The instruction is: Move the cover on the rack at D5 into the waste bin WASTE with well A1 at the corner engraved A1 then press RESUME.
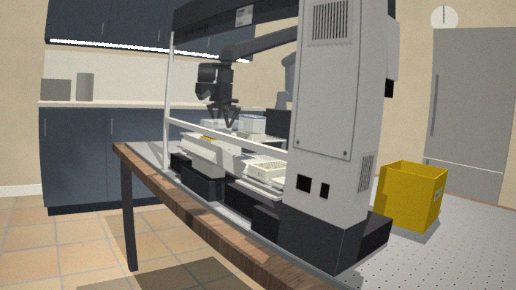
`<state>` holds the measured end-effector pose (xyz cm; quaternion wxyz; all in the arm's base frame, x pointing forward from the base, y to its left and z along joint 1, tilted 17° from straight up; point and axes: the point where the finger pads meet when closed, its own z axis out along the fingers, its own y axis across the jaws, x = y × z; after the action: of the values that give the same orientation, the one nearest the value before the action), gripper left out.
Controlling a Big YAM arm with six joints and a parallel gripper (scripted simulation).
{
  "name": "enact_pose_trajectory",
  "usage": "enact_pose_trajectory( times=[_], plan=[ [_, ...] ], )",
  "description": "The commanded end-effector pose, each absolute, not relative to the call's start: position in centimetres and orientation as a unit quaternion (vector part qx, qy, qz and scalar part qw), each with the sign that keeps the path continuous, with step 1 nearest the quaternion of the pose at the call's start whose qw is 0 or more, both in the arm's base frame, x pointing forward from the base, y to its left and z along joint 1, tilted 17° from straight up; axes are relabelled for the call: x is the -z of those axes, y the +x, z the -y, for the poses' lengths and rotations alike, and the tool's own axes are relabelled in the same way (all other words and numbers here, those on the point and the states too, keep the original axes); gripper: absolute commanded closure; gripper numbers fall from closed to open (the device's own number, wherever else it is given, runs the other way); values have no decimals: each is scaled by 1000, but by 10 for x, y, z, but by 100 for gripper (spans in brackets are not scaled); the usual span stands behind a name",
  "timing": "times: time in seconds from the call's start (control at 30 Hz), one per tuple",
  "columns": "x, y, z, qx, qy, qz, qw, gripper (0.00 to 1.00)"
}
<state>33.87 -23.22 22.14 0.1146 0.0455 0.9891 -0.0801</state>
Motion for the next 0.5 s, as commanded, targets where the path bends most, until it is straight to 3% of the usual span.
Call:
enact_pose_trajectory(
  times=[0.0,0.47],
  plan=[
    [-265,351,237,100,42,-983,151,100],
    [-284,346,232,99,42,-983,152,100]
  ],
)
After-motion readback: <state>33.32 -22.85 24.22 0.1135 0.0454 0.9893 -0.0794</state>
